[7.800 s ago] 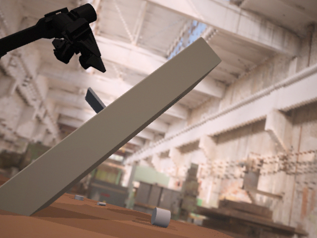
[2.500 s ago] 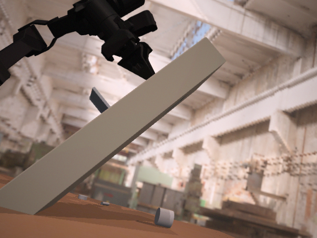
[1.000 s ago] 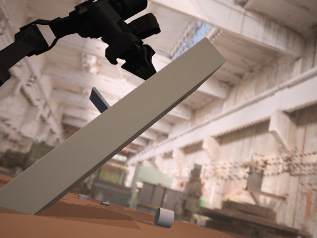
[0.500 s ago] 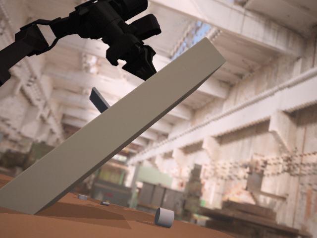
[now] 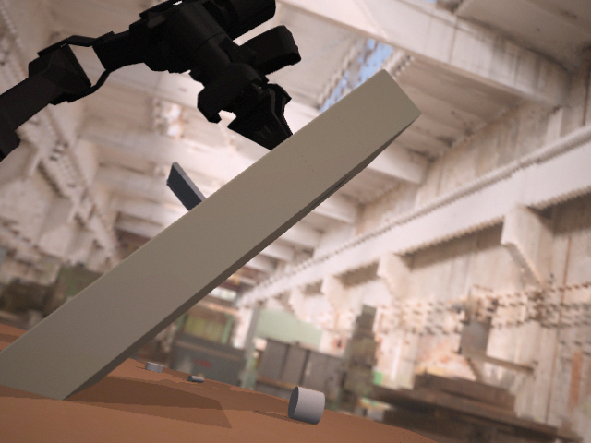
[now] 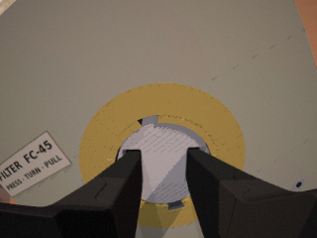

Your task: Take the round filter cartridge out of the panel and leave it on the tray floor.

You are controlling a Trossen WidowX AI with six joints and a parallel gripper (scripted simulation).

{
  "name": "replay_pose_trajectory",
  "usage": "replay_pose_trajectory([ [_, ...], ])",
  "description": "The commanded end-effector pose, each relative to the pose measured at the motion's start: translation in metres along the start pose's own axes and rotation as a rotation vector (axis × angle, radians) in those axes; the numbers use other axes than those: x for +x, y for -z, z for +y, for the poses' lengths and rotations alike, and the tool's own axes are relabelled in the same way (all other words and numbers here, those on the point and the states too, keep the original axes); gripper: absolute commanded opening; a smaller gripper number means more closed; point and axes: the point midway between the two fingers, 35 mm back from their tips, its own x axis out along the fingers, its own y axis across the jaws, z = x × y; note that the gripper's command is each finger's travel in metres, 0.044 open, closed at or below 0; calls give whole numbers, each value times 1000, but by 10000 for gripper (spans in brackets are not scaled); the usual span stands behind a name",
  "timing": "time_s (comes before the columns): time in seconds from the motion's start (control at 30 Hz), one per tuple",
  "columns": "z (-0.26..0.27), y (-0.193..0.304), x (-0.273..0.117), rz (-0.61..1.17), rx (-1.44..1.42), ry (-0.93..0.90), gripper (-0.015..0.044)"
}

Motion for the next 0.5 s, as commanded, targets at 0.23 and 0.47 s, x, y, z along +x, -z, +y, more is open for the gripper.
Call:
replay_pose_trajectory([
  [0.23,0,1,4,2,98,7,0],
  [0.47,-1,2,6,2,335,11,0],
])
